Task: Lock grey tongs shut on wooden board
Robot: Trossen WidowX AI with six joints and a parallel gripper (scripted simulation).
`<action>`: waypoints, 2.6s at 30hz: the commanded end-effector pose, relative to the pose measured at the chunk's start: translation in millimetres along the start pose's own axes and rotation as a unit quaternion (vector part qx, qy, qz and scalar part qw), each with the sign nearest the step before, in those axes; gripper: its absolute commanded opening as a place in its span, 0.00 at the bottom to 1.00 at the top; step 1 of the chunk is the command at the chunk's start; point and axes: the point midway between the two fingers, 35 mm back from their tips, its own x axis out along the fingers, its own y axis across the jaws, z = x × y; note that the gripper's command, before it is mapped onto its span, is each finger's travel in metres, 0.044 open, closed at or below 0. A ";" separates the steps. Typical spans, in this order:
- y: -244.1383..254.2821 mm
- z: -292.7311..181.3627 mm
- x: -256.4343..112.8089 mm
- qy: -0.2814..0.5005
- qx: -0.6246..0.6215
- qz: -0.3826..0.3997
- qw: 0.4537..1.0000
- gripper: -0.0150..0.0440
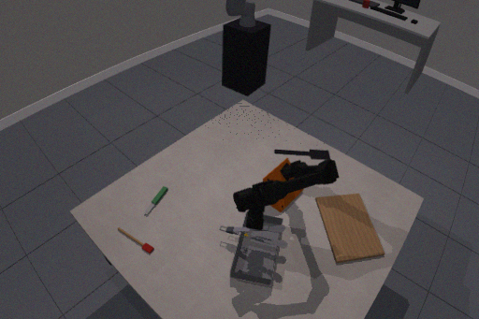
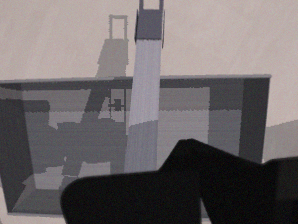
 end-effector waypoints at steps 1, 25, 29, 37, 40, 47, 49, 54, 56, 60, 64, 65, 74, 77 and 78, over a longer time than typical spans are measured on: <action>-15.3 -1.7 4.6 0.044 0.079 -0.006 0.996 0.00; -14.6 -2.3 25.0 0.044 0.079 -0.007 0.996 0.00; -14.5 -2.8 31.6 0.044 0.079 -0.007 0.996 0.00; -14.6 -4.1 44.6 0.044 0.078 -0.008 0.996 0.00; -14.7 -4.8 49.4 0.044 0.078 -0.008 0.996 0.00; -15.2 -6.6 60.6 0.045 0.078 -0.008 0.996 0.00; -15.3 -7.1 63.4 0.045 0.078 -0.008 0.996 0.00; -15.4 -7.3 64.5 0.045 0.078 -0.008 0.996 0.00; -15.4 -7.3 64.5 0.045 0.078 -0.008 0.996 0.00; -12.8 -6.6 64.3 0.045 0.078 -0.008 0.996 0.00; -6.8 -5.2 64.1 0.045 0.078 -0.008 0.996 0.00; -5.2 -4.8 64.0 0.045 0.078 -0.008 0.996 0.00; 9.2 -1.8 63.7 0.045 0.077 -0.008 0.996 0.00; 13.9 -0.9 63.6 0.045 0.077 -0.008 0.996 0.00; 15.5 -0.6 63.6 0.045 0.077 -0.008 0.996 0.00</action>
